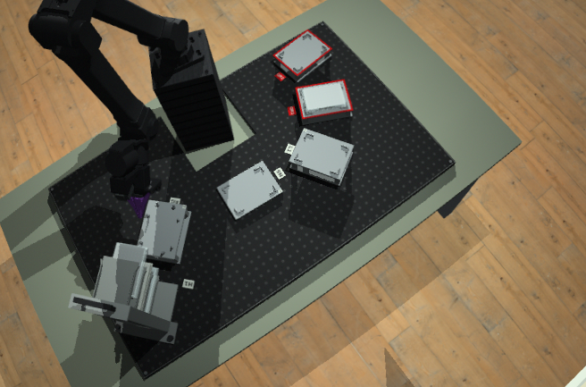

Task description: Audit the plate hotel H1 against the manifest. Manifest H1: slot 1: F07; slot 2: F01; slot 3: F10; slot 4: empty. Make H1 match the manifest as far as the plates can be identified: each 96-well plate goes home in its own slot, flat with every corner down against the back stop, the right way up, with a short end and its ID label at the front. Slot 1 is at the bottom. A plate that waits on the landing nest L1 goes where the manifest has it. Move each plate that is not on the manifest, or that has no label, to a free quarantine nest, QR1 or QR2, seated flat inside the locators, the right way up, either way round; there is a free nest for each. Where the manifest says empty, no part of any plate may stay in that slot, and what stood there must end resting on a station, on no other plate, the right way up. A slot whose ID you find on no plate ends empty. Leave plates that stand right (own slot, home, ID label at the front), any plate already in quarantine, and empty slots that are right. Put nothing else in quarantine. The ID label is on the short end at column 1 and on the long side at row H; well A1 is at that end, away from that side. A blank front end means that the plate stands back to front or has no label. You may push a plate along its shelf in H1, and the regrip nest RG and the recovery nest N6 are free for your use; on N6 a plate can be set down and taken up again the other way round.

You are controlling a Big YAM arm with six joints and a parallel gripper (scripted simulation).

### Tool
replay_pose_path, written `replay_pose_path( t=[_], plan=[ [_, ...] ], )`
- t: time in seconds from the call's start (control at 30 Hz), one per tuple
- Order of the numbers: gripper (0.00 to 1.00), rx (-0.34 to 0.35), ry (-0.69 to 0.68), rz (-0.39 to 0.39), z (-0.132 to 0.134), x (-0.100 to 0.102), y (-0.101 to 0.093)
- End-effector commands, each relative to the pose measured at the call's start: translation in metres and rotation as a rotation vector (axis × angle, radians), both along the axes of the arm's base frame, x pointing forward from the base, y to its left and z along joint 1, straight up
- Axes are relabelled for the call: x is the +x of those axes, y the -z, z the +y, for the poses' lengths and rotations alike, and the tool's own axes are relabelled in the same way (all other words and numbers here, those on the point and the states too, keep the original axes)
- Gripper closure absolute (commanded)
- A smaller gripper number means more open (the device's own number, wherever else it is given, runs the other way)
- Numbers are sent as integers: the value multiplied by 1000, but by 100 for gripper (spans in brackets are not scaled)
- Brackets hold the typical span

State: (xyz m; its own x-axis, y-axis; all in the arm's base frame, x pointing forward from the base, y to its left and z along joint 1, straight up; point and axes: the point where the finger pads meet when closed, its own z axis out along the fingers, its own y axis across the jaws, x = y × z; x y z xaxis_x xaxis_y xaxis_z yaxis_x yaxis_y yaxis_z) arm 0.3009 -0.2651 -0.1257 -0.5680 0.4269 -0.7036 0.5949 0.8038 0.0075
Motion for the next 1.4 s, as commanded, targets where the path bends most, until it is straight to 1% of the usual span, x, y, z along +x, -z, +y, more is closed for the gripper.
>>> replay_pose_path(
  t=[0.0, 0.17, 0.27, 0.37, 0.73, 0.8, 0.83, 1.0, 1.37],
  plan=[
    [100, -24, -9, -11, -8, 7, -6],
    [100, -29, -14, -15, -10, 13, -9],
    [100, -25, -14, -11, -8, 11, -9],
    [100, -33, -16, -20, -12, 17, -12],
    [100, -30, -14, -24, -16, 25, -13],
    [100, -30, -14, -24, -16, 25, -13],
    [100, -25, -8, -20, -15, 21, -11],
    [100, -28, -10, -27, -19, 28, -13],
    [100, -26, -6, -30, -22, 34, -13]
  ],
)
